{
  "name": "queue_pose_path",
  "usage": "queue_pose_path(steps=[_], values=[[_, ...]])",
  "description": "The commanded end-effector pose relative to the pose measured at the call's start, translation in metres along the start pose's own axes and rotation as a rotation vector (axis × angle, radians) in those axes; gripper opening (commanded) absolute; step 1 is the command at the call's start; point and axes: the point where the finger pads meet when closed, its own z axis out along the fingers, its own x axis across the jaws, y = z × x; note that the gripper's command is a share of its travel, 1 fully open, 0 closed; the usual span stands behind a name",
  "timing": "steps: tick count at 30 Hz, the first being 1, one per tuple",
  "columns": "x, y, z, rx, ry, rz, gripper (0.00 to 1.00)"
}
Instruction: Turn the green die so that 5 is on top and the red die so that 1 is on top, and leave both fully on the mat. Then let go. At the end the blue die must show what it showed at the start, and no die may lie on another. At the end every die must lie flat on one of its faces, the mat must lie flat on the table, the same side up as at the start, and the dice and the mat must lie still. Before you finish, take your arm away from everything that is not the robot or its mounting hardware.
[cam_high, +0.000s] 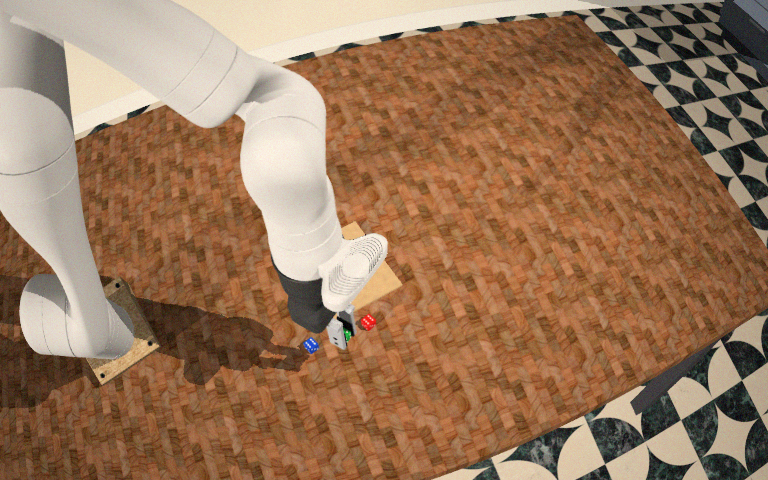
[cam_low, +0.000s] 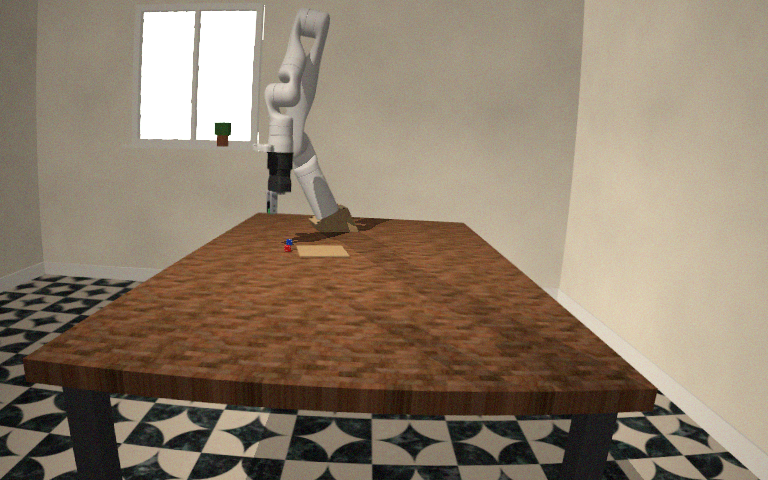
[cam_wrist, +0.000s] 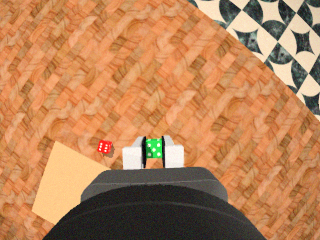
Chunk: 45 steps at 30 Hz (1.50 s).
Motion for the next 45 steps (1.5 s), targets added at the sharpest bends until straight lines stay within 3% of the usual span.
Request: queue_pose_path(steps=[1,6,12,14,21,26,45], values=[[-0.005,0.000,-0.001,0.006,0.002,0.018,0.34],[-0.023,0.004,-0.006,0.014,0.004,0.120,0.34],[-0.062,0.020,-0.010,0.022,0.002,0.308,0.34],[-0.062,0.020,-0.010,0.022,0.002,0.308,0.34],[-0.111,0.054,-0.009,0.016,-0.002,0.518,0.34],[-0.134,0.075,-0.005,0.007,-0.002,0.612,0.34],[-0.144,0.085,-0.003,0.002,-0.001,0.651,0.34]])
